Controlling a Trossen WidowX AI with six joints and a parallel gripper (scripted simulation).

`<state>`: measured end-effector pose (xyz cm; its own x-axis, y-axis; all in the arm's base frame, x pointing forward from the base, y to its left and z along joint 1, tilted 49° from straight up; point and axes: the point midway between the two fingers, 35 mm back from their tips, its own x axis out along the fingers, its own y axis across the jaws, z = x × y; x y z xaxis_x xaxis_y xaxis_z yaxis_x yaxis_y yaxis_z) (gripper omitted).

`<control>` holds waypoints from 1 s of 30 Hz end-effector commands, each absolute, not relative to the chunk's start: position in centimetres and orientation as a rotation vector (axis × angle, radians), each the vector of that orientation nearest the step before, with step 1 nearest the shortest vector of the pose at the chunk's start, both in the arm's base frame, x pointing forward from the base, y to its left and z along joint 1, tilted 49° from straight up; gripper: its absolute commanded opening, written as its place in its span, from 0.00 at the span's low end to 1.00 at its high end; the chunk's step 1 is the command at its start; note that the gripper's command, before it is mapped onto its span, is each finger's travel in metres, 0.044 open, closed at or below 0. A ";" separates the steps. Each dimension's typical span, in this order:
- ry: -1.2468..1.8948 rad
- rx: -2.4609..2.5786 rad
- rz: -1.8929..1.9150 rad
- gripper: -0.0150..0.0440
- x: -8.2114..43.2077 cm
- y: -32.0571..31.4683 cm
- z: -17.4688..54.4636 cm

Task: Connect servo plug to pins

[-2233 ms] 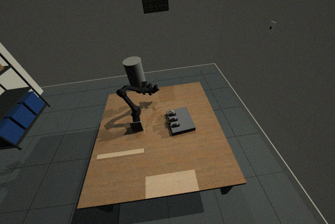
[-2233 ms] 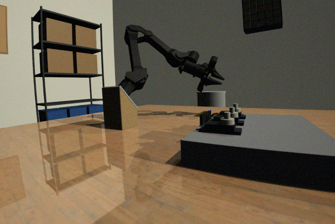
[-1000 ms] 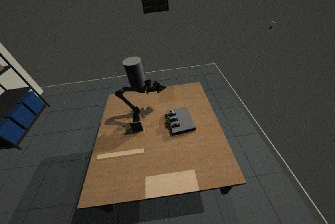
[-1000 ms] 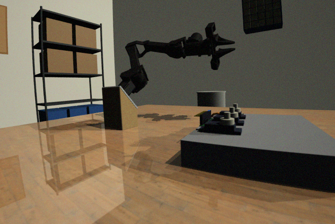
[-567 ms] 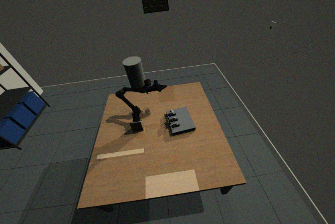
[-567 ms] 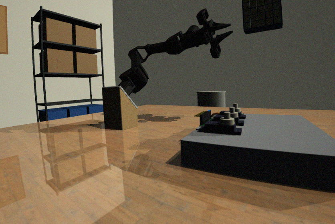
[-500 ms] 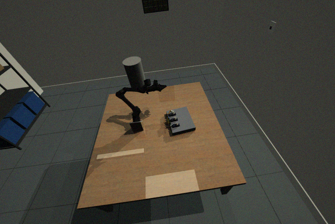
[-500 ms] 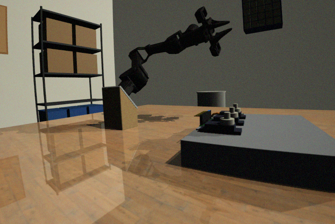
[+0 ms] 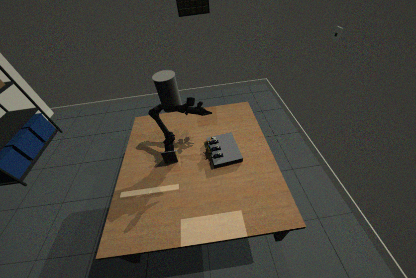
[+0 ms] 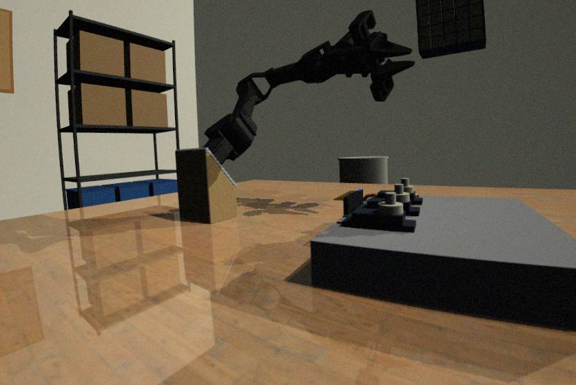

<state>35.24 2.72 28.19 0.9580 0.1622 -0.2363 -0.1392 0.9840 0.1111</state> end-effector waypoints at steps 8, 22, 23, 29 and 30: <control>0.532 0.220 0.266 0.45 37.1 5.2 23.9; 0.925 0.427 0.367 0.45 37.7 8.3 18.6; 0.954 0.444 0.372 0.45 37.7 8.6 18.3; 1.123 0.548 0.392 0.45 37.5 9.8 16.5; 1.152 0.566 0.395 0.45 37.4 10.0 16.2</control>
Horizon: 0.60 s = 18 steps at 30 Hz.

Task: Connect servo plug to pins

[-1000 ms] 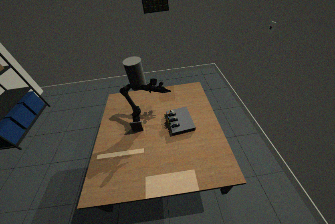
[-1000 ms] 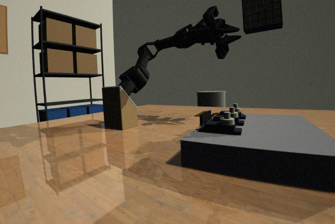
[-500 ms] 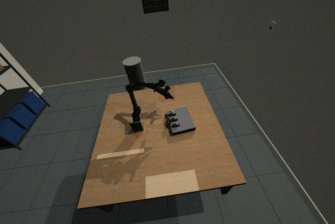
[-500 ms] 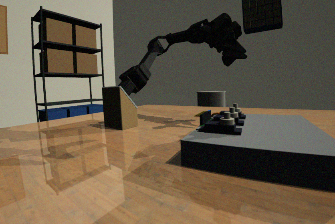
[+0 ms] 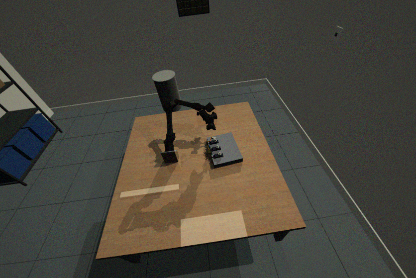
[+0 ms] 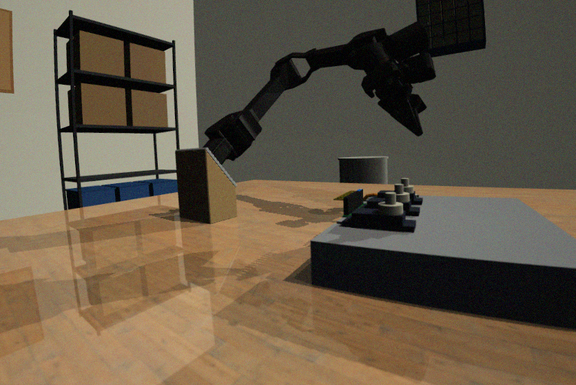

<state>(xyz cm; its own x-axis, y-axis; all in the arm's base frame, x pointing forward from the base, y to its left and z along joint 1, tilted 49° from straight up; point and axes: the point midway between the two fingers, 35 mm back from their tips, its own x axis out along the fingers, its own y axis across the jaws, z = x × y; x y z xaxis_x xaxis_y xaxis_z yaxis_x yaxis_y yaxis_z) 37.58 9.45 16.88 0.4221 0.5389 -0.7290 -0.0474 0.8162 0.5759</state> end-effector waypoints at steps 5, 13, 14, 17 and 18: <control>1.292 0.659 0.399 0.45 37.1 11.0 14.9; 1.515 0.818 0.384 0.45 36.6 12.5 13.2; 1.543 0.839 0.380 0.45 36.5 12.7 13.0; 1.625 0.902 0.366 0.45 36.3 13.2 12.5; 1.652 0.924 0.360 0.45 36.3 13.4 12.4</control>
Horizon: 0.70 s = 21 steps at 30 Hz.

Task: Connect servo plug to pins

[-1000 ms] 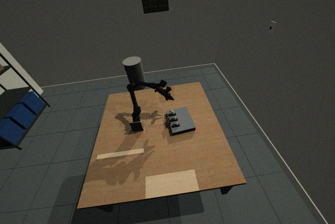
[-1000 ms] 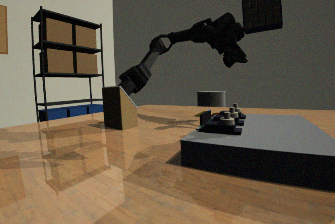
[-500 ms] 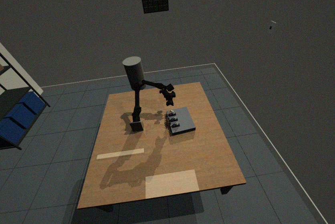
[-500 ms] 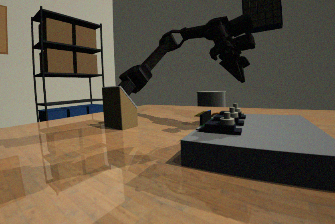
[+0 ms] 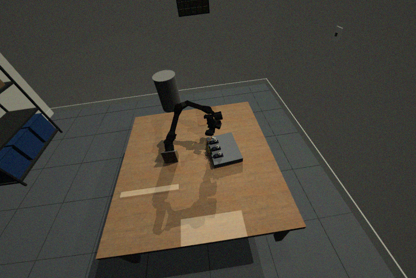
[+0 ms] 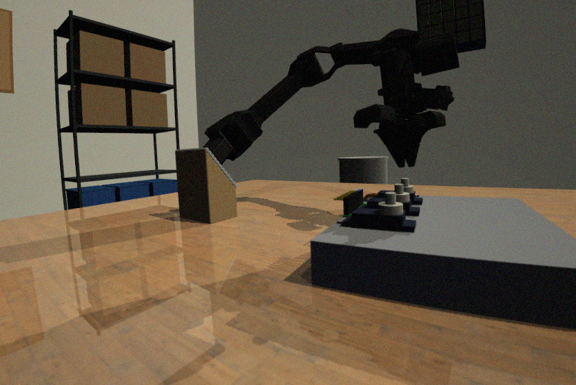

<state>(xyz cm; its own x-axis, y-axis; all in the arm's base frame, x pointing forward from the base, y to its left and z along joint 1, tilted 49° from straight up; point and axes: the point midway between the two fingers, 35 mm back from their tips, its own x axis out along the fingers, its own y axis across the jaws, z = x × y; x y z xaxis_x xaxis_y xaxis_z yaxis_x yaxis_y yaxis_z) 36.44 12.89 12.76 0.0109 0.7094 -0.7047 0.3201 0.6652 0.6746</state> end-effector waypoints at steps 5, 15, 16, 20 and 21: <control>1.718 0.978 0.343 0.45 36.1 13.8 12.0; 1.718 0.978 0.344 0.45 35.9 15.7 10.4; 1.718 0.978 0.344 0.45 35.9 15.7 10.4; 1.718 0.978 0.344 0.45 35.9 16.0 10.2; 1.718 0.978 0.344 0.45 35.9 16.1 10.1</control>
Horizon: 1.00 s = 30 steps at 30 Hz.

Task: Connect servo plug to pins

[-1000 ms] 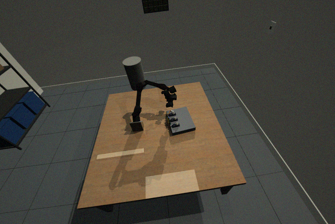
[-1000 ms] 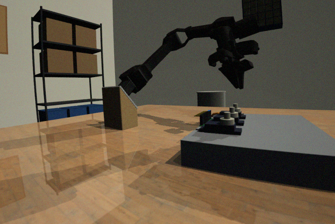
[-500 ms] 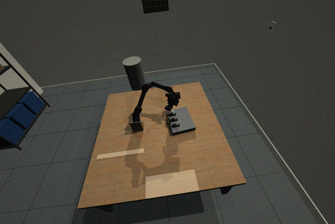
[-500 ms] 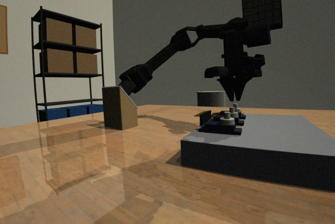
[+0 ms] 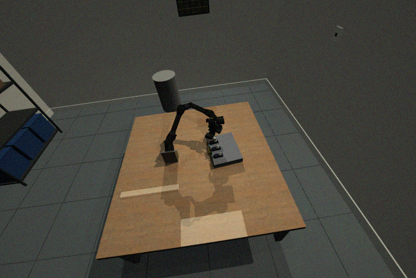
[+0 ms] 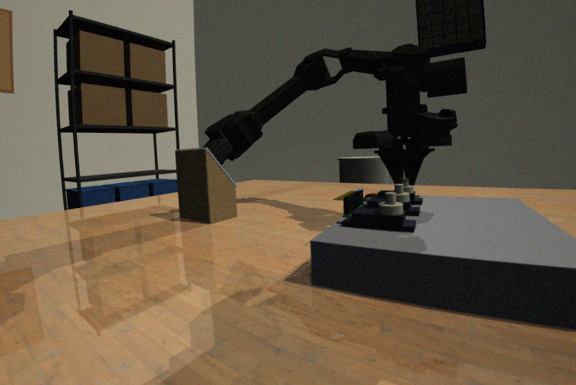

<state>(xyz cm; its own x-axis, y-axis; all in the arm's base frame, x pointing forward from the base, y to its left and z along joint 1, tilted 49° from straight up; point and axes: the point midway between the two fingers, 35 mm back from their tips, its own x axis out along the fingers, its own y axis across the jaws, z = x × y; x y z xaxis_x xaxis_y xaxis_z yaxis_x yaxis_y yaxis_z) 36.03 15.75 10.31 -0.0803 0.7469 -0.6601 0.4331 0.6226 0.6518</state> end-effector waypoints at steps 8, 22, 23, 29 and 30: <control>1.718 0.979 0.344 0.45 35.8 16.8 9.4; 1.718 0.977 0.342 0.25 36.1 15.4 10.6; 1.718 0.977 0.342 0.25 36.1 15.0 11.0; 1.719 0.977 0.342 0.25 36.3 12.5 13.2; 1.719 0.977 0.342 0.25 36.3 12.4 13.2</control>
